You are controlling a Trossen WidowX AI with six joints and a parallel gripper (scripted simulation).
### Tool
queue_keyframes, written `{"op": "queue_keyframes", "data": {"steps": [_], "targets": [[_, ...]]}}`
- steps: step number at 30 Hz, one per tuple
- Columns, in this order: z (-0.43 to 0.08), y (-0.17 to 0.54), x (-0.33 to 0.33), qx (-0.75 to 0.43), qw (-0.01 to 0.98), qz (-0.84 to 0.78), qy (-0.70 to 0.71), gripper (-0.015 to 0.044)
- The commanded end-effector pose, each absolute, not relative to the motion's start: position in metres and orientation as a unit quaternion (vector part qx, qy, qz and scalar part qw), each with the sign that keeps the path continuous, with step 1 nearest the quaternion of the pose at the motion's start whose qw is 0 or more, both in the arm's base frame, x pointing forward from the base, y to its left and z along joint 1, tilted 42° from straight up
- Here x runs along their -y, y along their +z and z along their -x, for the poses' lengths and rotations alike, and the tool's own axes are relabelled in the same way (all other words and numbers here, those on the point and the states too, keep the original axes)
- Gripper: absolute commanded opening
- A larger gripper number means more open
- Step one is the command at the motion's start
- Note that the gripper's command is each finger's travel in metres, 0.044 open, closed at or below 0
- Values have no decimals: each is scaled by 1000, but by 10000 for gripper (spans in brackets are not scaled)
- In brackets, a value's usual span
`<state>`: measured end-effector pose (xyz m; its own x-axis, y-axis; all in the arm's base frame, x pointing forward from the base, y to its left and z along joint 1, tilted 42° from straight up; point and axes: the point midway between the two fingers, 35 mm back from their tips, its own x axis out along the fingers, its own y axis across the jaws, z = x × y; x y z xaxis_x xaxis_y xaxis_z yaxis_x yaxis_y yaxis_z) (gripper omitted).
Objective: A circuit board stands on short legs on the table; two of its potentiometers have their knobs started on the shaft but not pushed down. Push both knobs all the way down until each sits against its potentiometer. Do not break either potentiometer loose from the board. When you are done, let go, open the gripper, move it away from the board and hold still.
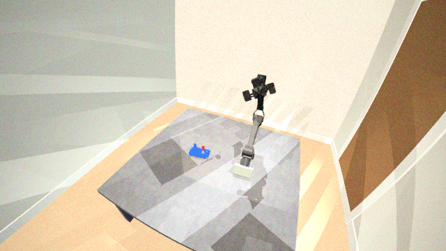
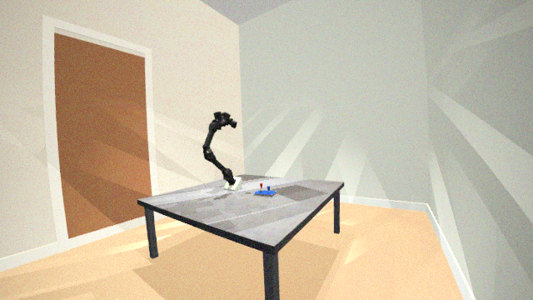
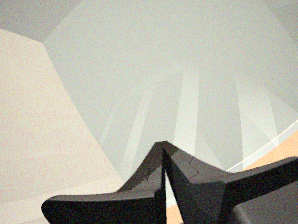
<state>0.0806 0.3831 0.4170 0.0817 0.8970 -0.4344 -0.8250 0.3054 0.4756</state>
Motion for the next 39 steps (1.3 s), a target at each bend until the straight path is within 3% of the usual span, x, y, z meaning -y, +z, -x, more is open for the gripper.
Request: {"op": "queue_keyframes", "data": {"steps": [1, 21, 39], "targets": [[-103, 396, -386, -355, 750, -40, 556, 0], [-232, 301, -338, -443, 836, -14, 323, 0], [-325, 213, -238, -521, 850, 22, 74, 0]]}}
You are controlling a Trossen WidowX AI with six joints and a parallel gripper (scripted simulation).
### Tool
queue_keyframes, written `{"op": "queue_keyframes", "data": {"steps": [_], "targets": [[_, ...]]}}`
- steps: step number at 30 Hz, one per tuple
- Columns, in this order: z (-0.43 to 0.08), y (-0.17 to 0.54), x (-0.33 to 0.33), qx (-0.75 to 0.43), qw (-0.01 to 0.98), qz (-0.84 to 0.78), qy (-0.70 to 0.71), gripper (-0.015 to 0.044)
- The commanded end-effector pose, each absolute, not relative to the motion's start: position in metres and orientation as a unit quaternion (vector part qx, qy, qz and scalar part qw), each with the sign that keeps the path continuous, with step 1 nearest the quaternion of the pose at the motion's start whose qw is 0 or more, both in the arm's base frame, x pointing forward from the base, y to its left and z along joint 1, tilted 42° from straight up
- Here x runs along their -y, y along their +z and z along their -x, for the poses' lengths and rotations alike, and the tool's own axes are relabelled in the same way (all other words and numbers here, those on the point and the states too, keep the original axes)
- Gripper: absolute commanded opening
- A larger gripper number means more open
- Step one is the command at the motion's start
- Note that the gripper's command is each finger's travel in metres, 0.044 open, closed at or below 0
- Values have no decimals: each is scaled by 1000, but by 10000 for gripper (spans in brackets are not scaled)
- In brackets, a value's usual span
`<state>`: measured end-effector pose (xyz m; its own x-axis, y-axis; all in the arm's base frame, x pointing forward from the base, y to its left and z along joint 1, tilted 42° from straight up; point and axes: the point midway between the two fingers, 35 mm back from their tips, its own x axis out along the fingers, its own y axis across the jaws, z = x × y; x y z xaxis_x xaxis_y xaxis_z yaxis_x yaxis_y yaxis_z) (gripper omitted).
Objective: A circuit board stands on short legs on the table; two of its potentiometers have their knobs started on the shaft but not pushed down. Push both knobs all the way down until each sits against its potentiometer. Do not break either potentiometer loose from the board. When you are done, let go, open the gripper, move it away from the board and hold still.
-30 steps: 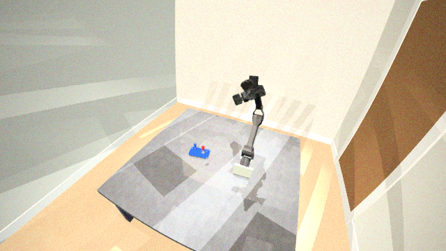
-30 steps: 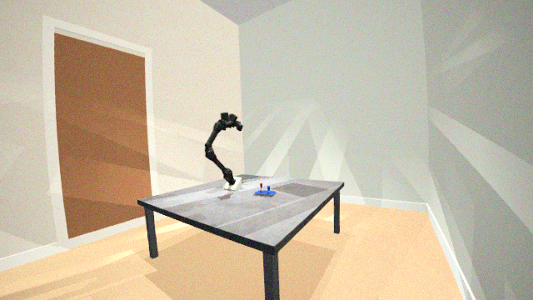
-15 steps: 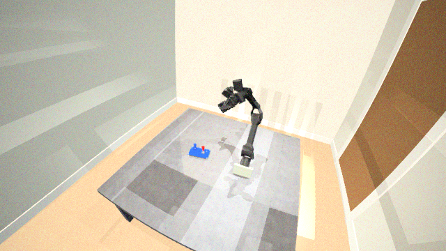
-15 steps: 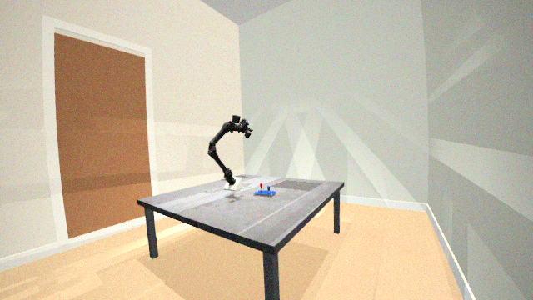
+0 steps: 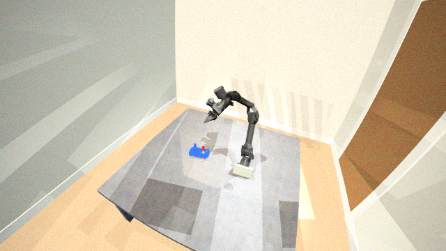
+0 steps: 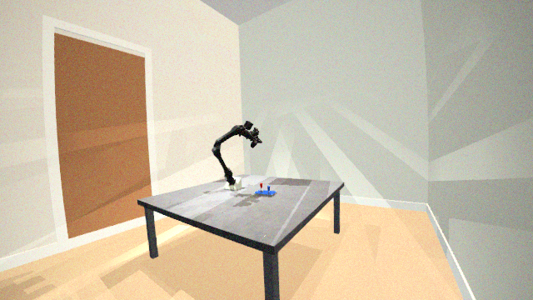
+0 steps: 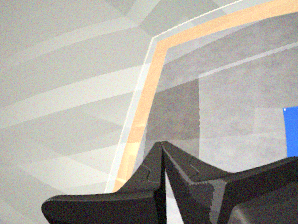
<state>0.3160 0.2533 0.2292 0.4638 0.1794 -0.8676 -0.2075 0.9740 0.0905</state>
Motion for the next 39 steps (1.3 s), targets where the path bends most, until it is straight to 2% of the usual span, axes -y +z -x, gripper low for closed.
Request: {"op": "queue_keyframes", "data": {"steps": [1, 15, 30, 39], "targets": [[-328, 208, -231, -526, 848, 24, 58, 0], [-360, 151, -118, -587, 791, 67, -157, 0], [-352, 111, 6, -640, 670, 129, -354, 0], [-348, 95, 30, -645, 655, 137, -370, 0]]}}
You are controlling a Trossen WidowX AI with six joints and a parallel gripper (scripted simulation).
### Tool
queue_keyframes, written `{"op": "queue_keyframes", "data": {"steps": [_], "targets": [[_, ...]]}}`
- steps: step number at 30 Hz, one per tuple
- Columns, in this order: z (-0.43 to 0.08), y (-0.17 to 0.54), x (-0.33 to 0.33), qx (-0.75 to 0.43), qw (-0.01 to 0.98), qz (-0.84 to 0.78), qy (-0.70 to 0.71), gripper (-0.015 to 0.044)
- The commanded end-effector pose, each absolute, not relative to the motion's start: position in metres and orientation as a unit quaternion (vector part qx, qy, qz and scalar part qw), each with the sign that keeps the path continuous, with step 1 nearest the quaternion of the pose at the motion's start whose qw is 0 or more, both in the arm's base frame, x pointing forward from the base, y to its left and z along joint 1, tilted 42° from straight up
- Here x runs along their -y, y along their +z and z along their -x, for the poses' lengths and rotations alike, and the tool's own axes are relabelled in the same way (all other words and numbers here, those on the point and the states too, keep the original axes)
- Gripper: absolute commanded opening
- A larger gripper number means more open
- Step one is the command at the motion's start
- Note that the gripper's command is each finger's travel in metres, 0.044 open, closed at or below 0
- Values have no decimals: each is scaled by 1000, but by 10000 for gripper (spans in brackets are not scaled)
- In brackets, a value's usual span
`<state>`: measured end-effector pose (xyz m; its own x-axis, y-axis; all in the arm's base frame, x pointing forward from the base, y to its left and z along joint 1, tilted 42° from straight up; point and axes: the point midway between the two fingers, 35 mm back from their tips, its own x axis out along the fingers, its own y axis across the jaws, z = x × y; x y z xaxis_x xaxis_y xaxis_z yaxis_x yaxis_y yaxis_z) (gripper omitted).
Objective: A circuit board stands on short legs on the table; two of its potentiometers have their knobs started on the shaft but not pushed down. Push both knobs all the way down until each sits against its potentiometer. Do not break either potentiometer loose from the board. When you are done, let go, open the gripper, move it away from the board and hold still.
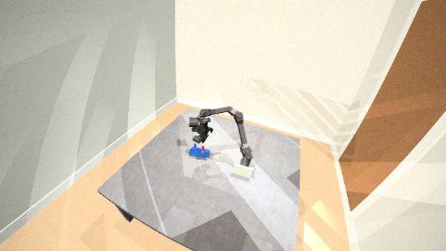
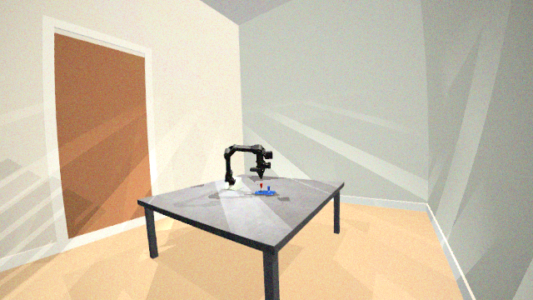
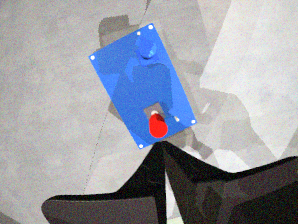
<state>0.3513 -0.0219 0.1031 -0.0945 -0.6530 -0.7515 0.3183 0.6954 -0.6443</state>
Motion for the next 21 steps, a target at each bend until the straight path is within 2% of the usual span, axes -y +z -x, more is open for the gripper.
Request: {"op": "queue_keyframes", "data": {"steps": [1, 21], "targets": [[-347, 94, 31, -645, 655, 137, -370, 0], [-345, 79, 45, -644, 655, 137, -370, 0]]}}
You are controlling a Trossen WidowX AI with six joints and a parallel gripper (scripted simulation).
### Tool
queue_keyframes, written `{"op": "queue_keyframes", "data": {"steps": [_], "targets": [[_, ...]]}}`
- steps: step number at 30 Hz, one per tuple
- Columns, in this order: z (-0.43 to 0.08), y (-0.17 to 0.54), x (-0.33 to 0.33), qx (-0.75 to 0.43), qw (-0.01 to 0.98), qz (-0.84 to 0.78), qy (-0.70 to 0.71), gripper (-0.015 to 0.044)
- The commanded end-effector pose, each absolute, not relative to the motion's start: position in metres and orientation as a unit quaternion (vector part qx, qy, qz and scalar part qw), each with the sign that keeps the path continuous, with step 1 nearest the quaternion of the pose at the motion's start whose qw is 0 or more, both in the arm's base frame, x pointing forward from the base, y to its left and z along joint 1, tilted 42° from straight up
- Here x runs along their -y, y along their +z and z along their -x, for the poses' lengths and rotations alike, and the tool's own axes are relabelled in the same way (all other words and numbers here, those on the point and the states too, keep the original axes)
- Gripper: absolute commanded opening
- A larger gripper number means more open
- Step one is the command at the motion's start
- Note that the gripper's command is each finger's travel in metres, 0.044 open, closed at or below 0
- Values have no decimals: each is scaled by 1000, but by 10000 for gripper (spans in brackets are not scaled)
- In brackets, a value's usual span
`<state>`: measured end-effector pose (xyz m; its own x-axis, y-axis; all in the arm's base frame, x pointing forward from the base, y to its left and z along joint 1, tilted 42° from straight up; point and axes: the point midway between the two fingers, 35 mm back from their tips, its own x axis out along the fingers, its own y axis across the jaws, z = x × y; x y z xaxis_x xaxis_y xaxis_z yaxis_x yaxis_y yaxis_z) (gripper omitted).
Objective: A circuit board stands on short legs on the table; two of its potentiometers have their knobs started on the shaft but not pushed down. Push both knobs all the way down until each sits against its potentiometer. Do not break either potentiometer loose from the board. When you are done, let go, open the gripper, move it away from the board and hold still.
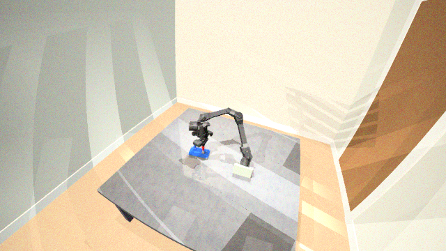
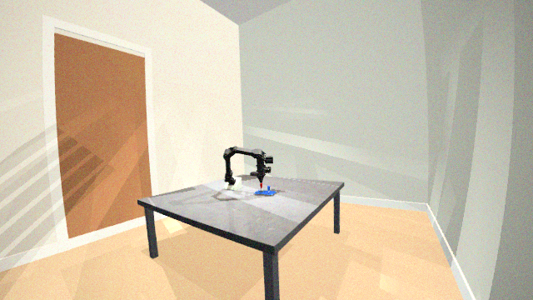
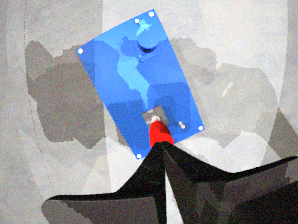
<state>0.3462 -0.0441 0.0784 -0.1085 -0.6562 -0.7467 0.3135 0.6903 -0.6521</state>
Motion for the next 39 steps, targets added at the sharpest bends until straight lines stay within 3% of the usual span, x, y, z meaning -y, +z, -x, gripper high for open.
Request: {"op": "queue_keyframes", "data": {"steps": [1, 39], "targets": [[-345, 79, 45, -644, 655, 137, -370, 0], [-345, 75, 48, -644, 655, 137, -370, 0]]}}
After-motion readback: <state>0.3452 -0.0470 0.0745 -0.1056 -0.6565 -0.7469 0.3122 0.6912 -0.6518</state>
